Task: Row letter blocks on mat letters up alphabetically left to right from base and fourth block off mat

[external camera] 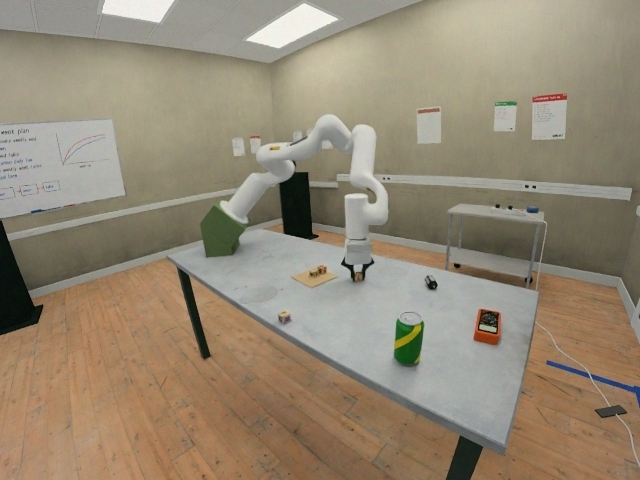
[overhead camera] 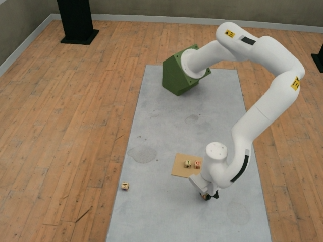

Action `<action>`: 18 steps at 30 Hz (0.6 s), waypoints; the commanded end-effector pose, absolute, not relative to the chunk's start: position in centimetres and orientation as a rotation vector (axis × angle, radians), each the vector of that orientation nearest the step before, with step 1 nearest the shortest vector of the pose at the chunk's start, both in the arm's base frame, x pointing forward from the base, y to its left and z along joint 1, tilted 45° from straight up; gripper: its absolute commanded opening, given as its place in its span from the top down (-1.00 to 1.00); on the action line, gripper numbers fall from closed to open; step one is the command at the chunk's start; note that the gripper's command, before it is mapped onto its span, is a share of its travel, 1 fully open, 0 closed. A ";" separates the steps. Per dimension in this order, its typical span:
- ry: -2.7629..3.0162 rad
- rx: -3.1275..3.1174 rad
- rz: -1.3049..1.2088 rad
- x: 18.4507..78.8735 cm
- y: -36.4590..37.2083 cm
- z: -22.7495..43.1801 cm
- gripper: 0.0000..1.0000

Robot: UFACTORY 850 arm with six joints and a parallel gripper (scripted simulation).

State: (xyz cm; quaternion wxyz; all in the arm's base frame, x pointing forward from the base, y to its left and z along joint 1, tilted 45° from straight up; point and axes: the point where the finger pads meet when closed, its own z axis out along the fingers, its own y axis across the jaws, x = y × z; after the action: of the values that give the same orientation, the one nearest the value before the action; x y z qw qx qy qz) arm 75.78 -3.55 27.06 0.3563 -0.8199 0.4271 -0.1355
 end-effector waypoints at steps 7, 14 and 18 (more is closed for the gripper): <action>1.103 -2.117 -0.352 75.3 -4.1 27.9 0.44; 1.103 -2.117 -0.352 72.9 -6.2 31.1 0.44; 1.103 -2.117 -0.352 72.1 -6.9 32.2 0.44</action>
State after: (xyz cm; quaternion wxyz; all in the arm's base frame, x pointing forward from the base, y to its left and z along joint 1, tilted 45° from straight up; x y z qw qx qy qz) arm 72.88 -6.29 31.20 0.3562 -0.8198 0.4269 -0.1369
